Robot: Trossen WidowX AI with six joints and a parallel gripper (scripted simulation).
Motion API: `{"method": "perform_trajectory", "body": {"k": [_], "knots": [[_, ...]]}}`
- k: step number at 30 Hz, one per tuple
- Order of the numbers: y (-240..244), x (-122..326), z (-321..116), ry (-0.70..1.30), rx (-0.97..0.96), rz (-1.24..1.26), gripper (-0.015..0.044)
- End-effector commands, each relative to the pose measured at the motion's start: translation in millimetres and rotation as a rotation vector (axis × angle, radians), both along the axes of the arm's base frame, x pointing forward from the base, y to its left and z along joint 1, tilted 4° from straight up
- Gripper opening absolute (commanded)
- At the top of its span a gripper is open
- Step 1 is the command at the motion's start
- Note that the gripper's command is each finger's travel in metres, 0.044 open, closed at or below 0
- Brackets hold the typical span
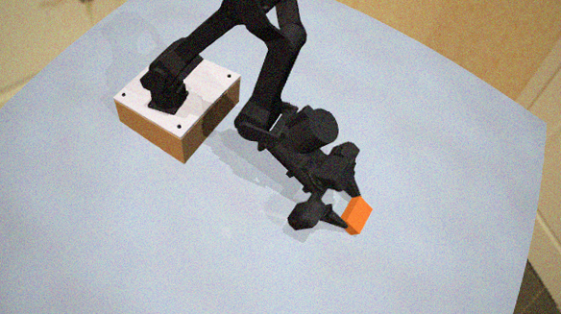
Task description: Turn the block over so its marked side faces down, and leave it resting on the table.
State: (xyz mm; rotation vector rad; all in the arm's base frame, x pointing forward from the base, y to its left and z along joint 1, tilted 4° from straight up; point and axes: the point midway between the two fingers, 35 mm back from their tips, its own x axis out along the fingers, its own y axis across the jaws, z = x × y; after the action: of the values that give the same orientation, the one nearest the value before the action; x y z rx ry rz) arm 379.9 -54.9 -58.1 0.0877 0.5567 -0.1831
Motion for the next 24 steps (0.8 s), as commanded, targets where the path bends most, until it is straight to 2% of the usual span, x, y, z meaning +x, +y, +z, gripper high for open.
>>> {"method": "perform_trajectory", "body": {"k": [1,8,24], "knots": [[1.2,-11.6,-5.7,-0.036,-0.005,-0.008,0.0],[2.6,-20.7,-1.3,-0.119,-0.018,-0.013,0.0],[2.6,-20.9,-1.1,-0.121,-0.018,-0.013,0.0]]}}
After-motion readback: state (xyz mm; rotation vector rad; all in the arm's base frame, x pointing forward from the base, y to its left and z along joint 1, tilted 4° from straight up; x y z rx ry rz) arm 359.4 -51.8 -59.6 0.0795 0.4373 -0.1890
